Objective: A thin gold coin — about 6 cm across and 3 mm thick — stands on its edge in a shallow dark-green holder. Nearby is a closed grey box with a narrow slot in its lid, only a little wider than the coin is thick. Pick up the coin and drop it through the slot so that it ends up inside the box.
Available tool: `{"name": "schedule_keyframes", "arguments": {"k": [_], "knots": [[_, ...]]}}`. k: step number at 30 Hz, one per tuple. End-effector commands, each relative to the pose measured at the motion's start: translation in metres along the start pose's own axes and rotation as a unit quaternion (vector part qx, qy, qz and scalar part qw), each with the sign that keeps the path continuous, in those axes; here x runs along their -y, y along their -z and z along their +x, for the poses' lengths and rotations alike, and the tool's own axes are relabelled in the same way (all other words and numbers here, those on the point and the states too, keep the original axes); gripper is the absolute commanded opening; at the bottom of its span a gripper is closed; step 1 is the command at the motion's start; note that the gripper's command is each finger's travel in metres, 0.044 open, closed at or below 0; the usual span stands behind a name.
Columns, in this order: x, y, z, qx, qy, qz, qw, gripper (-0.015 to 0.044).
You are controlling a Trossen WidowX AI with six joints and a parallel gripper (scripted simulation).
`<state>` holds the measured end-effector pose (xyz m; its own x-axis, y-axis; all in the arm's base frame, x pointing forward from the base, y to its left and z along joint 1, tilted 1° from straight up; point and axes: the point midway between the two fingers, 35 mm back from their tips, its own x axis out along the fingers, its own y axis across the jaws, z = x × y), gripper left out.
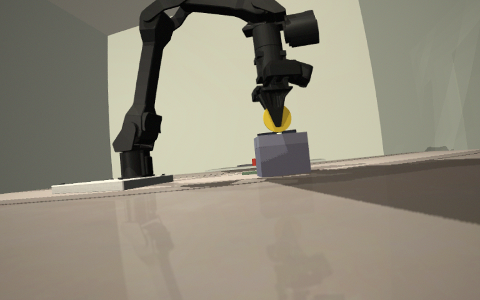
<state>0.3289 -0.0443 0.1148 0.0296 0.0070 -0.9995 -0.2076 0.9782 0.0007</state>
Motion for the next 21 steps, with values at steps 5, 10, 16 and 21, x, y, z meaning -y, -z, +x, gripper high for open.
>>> {"name": "schedule_keyframes", "arguments": {"k": [5,10,16,21], "knots": [[-0.0002,0.0004,0.0043,-0.001,0.0,0.0,1.0,0.0],[0.0,0.0001,0.0034,0.0,0.0,0.0,1.0,0.0052],[0.0,0.0001,0.0034,0.0,0.0,0.0,1.0,0.0161],[0.0,0.0001,0.0034,0.0,0.0,0.0,1.0,0.0161]]}}
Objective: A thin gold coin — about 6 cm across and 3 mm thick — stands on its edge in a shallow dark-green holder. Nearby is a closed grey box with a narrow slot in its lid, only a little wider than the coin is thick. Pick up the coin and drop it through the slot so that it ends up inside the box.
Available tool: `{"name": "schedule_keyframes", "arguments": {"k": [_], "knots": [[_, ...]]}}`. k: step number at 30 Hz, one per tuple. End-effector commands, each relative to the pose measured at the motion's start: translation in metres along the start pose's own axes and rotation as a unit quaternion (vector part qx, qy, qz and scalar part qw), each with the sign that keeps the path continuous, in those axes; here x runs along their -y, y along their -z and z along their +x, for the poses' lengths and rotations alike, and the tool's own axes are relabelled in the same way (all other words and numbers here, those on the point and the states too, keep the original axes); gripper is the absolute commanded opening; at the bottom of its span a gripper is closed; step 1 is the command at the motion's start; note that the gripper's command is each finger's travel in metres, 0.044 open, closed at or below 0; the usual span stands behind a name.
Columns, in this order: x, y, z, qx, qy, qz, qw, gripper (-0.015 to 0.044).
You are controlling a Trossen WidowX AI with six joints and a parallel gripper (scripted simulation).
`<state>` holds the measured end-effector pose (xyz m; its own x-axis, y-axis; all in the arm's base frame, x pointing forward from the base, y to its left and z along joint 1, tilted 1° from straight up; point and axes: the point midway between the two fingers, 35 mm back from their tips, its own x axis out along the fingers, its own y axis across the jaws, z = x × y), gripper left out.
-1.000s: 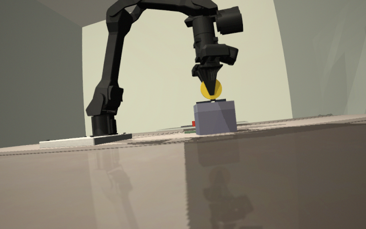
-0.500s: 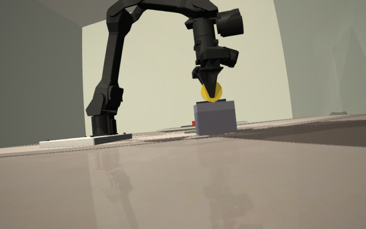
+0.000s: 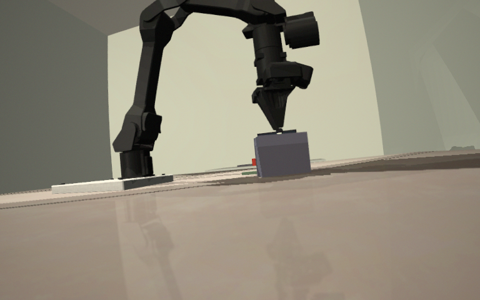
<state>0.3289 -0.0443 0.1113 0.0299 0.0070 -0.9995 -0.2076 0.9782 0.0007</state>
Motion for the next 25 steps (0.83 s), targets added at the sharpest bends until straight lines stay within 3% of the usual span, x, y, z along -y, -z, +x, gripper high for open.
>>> {"name": "schedule_keyframes", "arguments": {"k": [1,2,13,16,25], "knots": [[0.0,0.0,0.0,0.0,0.0,0.0,1.0,0.0161],[0.0,0.0,0.0,0.0,0.0,0.0,1.0,0.0161],[0.0,0.0,-0.035,0.0,0.0,0.0,1.0,0.044],[-0.001,0.003,-0.061,0.0,0.0,0.0,1.0,0.044],[-0.001,0.003,-0.063,0.0,0.0,0.0,1.0,0.044]]}}
